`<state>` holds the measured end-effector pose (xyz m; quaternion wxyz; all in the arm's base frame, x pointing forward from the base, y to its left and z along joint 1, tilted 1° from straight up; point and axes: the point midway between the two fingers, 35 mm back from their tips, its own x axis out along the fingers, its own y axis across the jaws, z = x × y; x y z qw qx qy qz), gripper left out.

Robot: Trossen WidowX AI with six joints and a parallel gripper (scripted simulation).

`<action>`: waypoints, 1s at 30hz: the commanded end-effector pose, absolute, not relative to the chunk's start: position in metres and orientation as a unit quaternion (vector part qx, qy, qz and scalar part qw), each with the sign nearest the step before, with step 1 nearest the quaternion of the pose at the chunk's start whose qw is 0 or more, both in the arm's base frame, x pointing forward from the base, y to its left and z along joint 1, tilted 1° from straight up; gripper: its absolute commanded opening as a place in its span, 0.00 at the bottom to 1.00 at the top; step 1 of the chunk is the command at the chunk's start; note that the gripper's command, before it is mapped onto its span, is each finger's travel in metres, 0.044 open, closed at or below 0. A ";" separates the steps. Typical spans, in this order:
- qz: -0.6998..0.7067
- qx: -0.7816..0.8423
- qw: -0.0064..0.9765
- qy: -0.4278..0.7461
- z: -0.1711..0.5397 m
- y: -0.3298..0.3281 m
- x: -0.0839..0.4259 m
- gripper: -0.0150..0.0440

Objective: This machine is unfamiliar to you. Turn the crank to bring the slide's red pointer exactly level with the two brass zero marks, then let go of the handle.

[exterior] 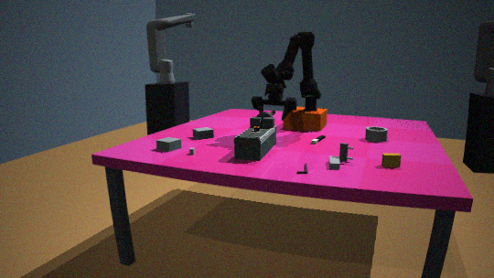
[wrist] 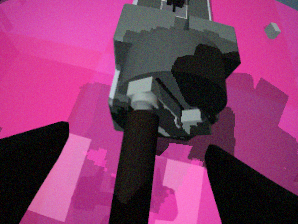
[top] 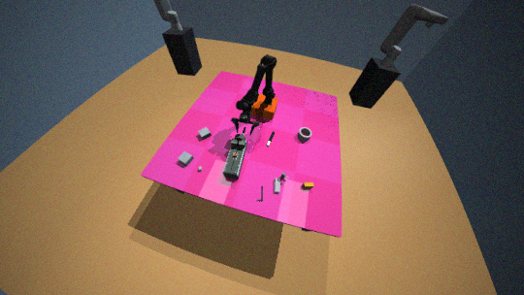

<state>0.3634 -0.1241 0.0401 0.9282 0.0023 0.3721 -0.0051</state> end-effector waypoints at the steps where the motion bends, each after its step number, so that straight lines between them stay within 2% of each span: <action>1: -0.003 0.000 0.928 0.372 0.038 -0.123 0.363 0.87; 15: -0.003 0.000 0.928 0.372 0.038 -0.123 0.363 0.25; 30: -0.003 0.000 0.928 0.372 0.037 -0.122 0.363 0.25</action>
